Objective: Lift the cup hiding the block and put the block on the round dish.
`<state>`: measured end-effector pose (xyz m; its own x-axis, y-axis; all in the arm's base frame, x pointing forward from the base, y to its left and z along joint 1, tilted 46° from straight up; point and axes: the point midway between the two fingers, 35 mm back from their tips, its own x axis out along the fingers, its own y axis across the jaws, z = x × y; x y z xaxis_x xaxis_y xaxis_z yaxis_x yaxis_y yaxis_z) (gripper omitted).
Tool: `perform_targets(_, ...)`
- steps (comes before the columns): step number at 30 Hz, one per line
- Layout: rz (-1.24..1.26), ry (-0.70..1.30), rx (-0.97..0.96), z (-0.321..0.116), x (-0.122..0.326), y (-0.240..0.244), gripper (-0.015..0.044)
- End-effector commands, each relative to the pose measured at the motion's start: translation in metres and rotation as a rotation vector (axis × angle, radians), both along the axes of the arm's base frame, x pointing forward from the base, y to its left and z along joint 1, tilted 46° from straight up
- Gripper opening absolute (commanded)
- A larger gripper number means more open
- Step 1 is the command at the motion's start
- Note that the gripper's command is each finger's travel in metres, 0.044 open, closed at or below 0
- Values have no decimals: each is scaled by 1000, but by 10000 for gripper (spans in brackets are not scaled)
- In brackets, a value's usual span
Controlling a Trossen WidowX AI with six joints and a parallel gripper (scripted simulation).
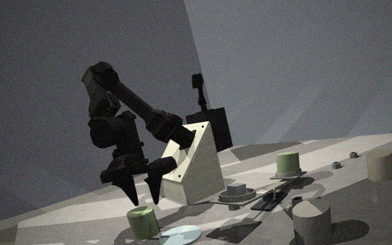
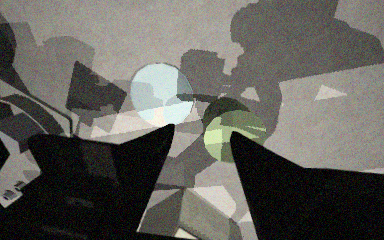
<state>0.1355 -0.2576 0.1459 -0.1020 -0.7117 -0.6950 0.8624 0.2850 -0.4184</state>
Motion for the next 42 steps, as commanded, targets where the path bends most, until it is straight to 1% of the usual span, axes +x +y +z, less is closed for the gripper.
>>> perform_targets(1,100,104,26,-3,12,2,260)
perform_targets(21,581,573,139,-22,64,21,260)
perform_targets(42,1090,1072,223,-46,115,53,260)
